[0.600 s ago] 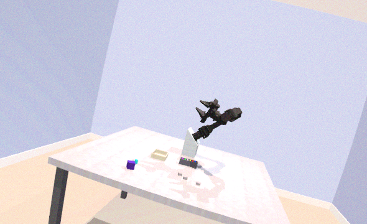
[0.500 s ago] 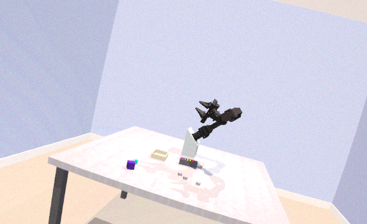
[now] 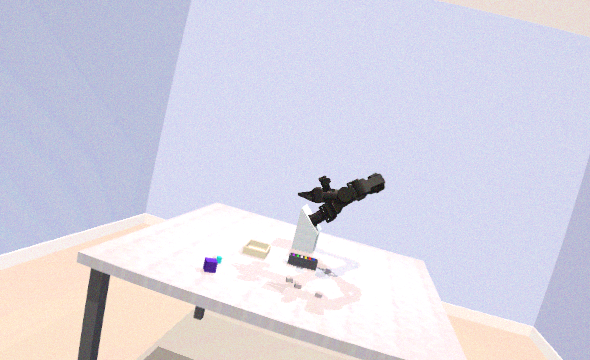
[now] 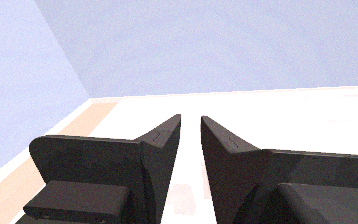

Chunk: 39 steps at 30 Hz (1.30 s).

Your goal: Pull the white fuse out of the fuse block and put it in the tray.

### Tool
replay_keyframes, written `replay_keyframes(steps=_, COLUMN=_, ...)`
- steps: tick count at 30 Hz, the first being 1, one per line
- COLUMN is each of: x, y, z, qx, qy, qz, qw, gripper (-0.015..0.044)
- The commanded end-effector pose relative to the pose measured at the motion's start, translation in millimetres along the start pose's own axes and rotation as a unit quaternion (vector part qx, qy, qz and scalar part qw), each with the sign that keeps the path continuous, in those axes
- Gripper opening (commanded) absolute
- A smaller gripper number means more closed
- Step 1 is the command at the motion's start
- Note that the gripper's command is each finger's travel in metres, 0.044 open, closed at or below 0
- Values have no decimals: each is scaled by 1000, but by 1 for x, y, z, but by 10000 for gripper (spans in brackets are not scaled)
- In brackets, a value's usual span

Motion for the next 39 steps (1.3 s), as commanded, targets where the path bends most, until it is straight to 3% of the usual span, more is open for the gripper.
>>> replay_keyframes(steps=1, x=58, y=-30, z=-36, qx=25, qy=259, qz=180, qw=949, gripper=65)
replay_keyframes(steps=13, x=115, y=-42, z=-86, qx=-71, qy=498, qz=394, qw=769, gripper=65)
replay_keyframes(steps=20, x=142, y=-36, z=-115, qx=-201, qy=579, qz=490, qw=620, gripper=65)
replay_keyframes(steps=26, x=158, y=-21, z=-136, qx=-344, qy=600, qz=529, qw=492, gripper=65)
replay_keyframes(steps=39, x=159, y=-17, z=-136, qx=-349, qy=600, qz=530, qw=488, gripper=65)
Point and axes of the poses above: the point midway between the two fingers, 35 mm back from their tips, its own y axis back along the fingers, its own z axis across the jaws, x = y × z, the point moved 2 cm from there along y, back along the fingers, and after that the axes turned 9 degrees about -y, right-handed, at the moved point
